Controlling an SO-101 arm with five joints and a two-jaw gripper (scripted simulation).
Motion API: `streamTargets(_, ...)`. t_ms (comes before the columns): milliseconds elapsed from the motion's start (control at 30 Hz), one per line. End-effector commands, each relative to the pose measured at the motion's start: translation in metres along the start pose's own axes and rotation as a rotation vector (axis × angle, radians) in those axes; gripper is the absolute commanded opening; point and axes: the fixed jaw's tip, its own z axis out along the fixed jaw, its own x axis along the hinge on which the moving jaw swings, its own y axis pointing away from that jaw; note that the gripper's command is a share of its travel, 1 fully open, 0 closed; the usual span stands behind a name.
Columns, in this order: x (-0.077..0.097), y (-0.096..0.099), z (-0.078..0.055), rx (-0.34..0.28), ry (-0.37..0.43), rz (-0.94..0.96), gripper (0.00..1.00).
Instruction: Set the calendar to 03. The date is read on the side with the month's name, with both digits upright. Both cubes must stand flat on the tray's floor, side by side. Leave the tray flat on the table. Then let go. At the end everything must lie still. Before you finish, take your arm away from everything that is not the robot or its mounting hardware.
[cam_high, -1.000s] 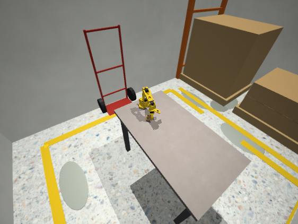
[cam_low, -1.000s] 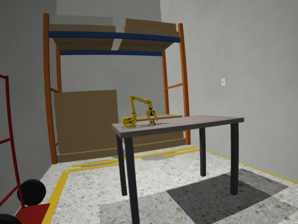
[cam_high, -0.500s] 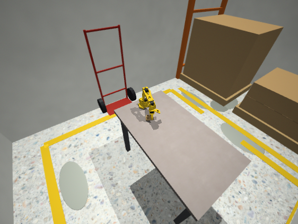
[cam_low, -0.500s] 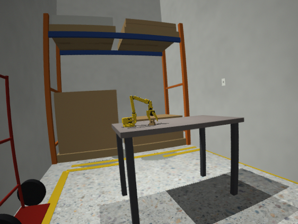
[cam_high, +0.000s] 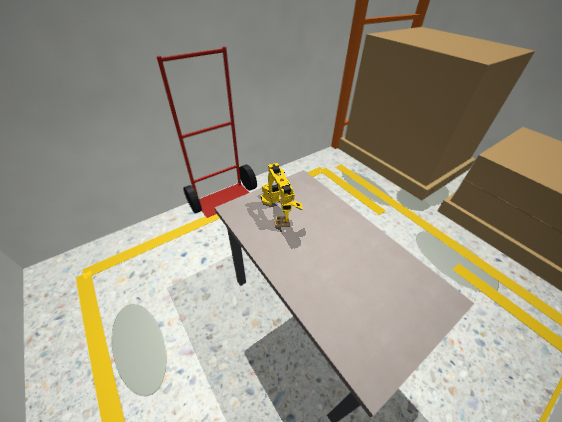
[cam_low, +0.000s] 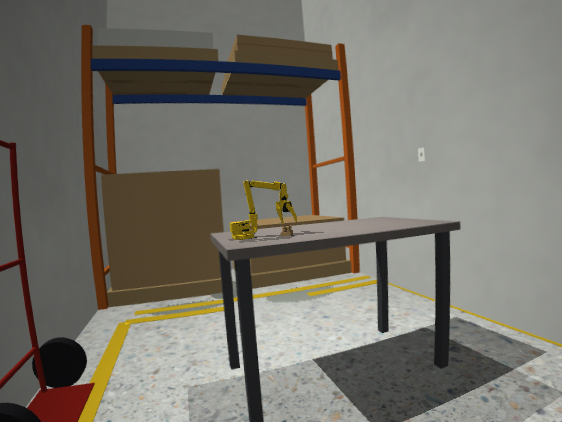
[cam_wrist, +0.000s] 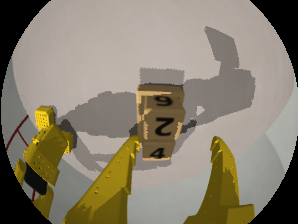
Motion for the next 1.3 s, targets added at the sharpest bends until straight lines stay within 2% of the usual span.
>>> streamTargets(0,-0.002,-0.004,-0.022,0.052,-0.017,0.002,0.36)
streamTargets(233,-0.002,-0.001,-0.032,0.052,-0.017,0.002,0.36)
streamTargets(1267,-0.003,0.0,-0.034,0.064,-0.022,0.04,0.36)
